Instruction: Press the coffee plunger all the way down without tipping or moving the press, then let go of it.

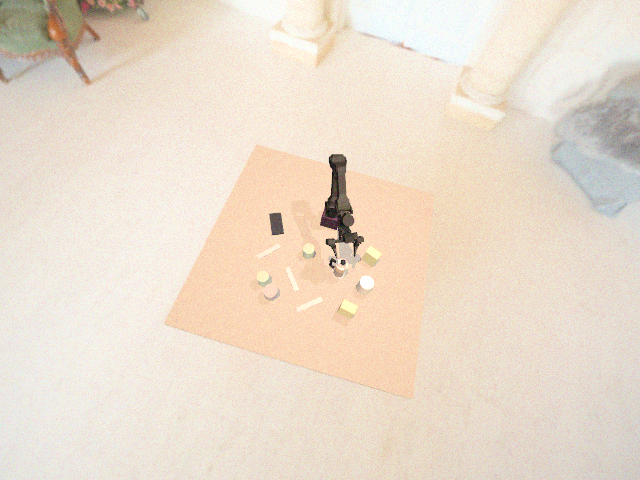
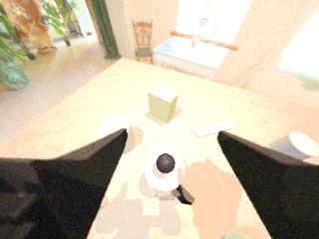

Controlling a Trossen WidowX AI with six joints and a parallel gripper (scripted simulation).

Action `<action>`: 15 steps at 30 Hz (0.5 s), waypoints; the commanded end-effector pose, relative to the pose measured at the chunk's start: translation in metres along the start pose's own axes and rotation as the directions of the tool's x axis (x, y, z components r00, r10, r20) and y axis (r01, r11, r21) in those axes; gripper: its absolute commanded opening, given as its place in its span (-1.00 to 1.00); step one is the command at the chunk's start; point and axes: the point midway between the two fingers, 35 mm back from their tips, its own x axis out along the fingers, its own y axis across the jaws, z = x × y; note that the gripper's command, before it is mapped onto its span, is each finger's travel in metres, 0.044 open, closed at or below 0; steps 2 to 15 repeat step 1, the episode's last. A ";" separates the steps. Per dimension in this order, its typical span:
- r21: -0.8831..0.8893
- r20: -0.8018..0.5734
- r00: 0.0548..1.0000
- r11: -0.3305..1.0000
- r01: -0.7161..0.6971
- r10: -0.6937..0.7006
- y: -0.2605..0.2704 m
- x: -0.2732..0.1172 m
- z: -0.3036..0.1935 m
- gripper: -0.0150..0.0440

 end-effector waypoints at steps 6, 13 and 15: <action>0.000 0.001 1.000 1.000 -0.003 0.003 0.000 -0.001 0.000 1.00; 0.000 0.001 1.000 1.000 -0.003 0.003 0.000 -0.001 0.000 1.00; 0.000 0.001 1.000 1.000 -0.003 0.003 0.000 -0.001 0.000 1.00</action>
